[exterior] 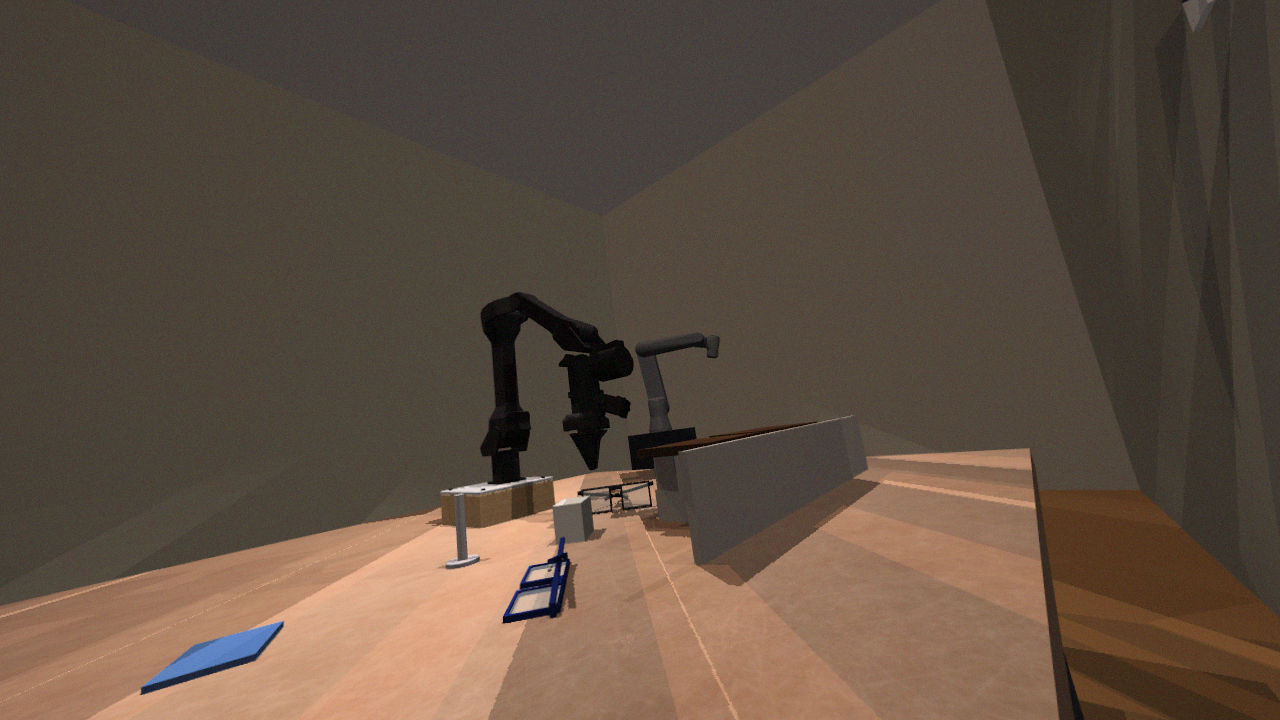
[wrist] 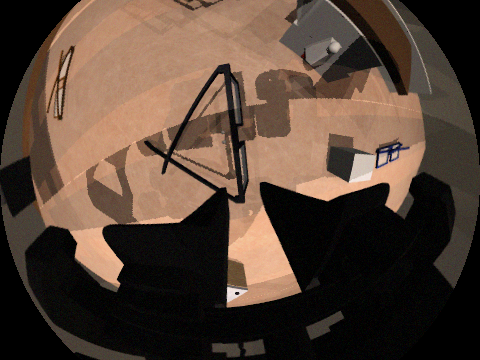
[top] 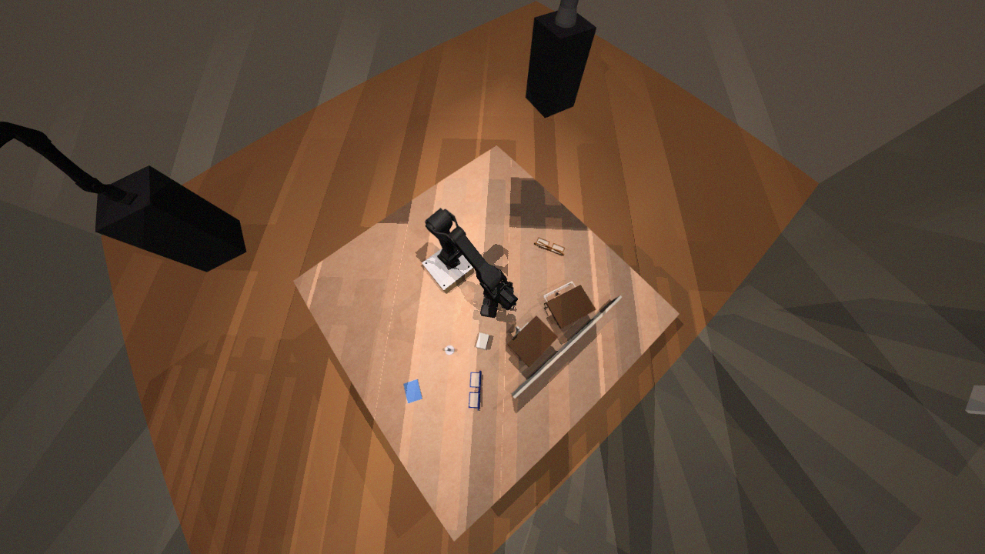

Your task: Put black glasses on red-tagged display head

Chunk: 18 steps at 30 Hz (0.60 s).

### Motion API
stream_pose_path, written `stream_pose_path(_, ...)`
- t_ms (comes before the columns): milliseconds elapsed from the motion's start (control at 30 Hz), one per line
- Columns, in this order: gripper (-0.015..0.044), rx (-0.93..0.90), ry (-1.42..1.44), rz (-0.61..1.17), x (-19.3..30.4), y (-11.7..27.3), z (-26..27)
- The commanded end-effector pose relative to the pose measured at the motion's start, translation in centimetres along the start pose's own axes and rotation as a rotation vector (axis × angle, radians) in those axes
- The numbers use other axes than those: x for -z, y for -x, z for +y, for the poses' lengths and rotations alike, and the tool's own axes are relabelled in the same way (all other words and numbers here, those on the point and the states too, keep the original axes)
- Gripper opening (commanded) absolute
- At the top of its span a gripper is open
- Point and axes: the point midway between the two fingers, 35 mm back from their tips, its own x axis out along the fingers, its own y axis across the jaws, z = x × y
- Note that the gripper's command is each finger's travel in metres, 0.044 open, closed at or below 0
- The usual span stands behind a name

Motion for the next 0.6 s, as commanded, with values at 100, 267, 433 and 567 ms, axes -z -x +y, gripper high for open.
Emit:
stream_pose_path(100, 0.012, -0.006, 0.007, -0.001, -0.1, -1.0, 0.0)
stream_pose_path(267, 0.012, -0.006, 0.007, -0.001, -0.1, -1.8, -0.1)
stream_pose_path(433, 0.012, -0.006, 0.007, -0.001, -0.2, -2.6, -0.2)
stream_pose_path(567, 0.012, -0.006, 0.007, -0.001, -0.2, -3.3, -0.2)
